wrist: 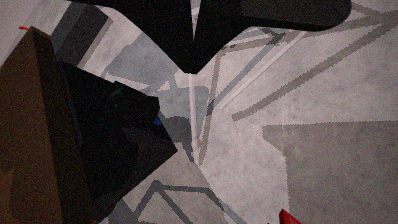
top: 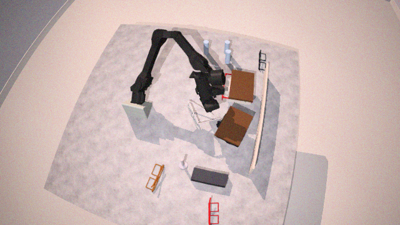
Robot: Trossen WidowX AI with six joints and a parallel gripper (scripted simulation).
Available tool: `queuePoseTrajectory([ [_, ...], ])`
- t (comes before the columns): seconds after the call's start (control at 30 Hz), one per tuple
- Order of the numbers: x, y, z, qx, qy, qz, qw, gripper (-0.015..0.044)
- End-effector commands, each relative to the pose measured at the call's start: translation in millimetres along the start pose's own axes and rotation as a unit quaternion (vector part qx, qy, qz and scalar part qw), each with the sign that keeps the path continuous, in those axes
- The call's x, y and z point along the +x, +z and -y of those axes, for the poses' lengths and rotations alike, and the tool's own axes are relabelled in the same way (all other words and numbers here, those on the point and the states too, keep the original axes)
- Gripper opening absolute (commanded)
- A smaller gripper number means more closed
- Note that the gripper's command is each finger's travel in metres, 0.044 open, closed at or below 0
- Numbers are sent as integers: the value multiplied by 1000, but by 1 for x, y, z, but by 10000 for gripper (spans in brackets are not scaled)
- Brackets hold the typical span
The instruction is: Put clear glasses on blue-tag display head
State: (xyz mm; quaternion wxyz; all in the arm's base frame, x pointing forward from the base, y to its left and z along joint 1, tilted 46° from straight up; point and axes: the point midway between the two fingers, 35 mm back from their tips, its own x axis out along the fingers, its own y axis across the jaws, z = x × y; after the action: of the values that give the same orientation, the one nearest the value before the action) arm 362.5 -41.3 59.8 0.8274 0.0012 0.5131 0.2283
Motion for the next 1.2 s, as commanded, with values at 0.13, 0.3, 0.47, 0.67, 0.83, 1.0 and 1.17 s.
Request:
queuePoseTrajectory([
  [0.13,6,-95,101,-1,18,-87,996,0],
  [0.3,5,-167,140,-3,64,-112,992,0],
  [0.47,6,-246,158,-9,126,-109,986,0],
  [0.67,10,-336,153,-25,204,-58,977,0],
  [0.83,10,-343,151,-27,211,-50,976,0],
  [1.0,11,-344,151,-27,211,-50,976,0],
  [1.17,17,-344,148,-27,211,-50,976,0],
])
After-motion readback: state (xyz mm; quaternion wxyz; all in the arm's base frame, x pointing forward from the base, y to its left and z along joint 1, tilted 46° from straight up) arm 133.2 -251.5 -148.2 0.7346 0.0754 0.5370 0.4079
